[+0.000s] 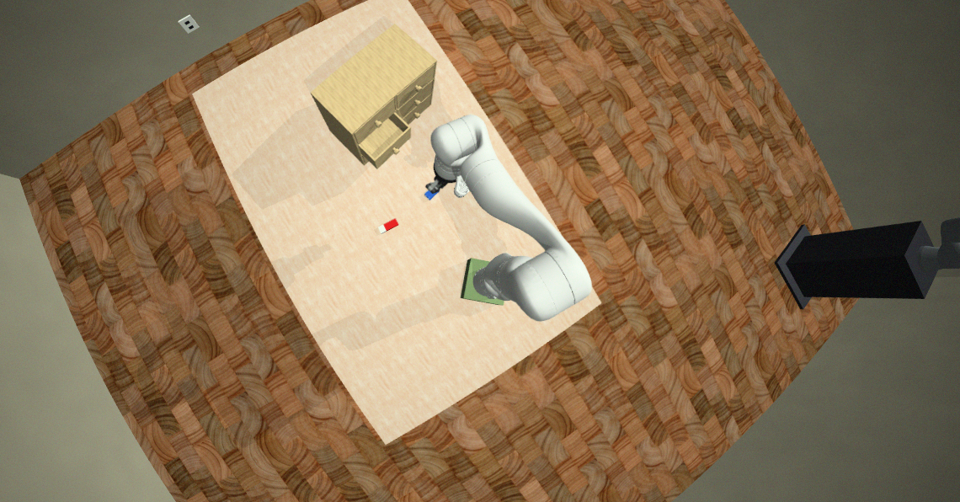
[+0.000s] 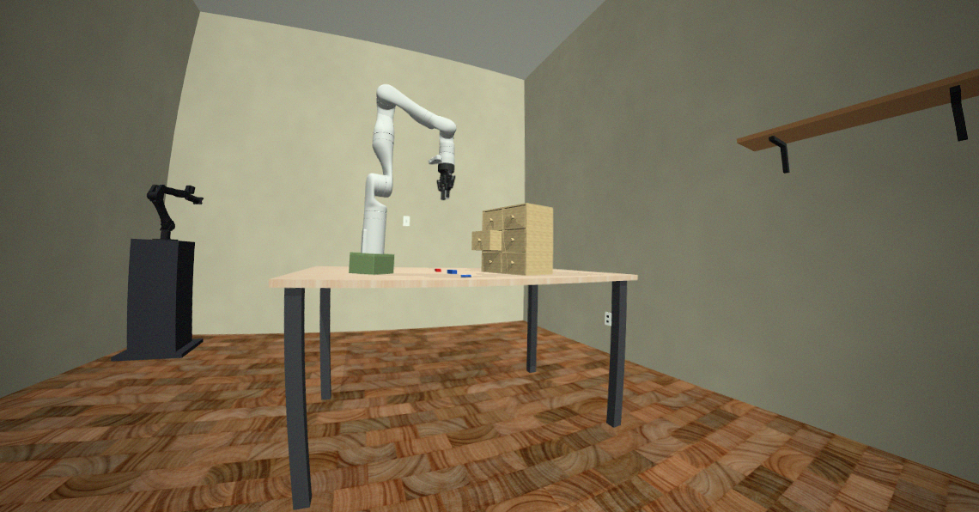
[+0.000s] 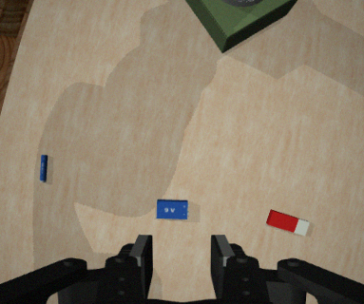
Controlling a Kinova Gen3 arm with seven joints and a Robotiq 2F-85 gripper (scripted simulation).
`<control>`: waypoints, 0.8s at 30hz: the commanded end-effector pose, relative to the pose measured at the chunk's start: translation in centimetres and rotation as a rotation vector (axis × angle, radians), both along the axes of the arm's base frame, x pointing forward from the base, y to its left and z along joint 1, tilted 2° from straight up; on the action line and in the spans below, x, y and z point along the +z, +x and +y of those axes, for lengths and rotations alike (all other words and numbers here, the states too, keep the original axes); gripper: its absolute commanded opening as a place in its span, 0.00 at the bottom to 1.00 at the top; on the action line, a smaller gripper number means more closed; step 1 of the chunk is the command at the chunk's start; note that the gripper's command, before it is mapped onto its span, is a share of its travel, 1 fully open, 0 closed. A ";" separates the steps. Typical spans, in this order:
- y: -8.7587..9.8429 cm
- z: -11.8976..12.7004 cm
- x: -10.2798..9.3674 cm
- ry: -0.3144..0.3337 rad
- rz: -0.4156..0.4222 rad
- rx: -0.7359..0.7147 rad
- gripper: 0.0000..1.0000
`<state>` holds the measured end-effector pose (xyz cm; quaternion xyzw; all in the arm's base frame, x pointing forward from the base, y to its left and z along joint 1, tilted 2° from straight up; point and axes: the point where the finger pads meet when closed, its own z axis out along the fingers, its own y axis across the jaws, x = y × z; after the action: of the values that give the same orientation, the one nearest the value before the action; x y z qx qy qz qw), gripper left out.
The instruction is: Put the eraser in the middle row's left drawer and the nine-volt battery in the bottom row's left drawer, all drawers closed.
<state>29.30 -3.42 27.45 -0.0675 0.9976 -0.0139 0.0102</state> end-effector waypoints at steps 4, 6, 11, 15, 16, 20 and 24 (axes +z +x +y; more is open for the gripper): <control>0.1 0.0 0.0 0.000 -0.001 -0.003 0.33; 0.1 0.0 -0.1 0.000 -0.001 -0.006 0.33; 0.2 0.2 -0.3 0.002 -0.002 -0.023 0.33; 0.5 0.3 -0.6 0.004 -0.002 -0.046 0.33; 0.5 0.3 -0.6 0.004 -0.002 -0.046 0.33; 0.7 0.5 -0.9 0.007 -0.003 -0.070 0.33; 1.1 0.8 -1.4 0.010 -0.004 -0.112 0.33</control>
<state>30.30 -2.73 26.39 -0.0171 0.9995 -0.0187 0.0163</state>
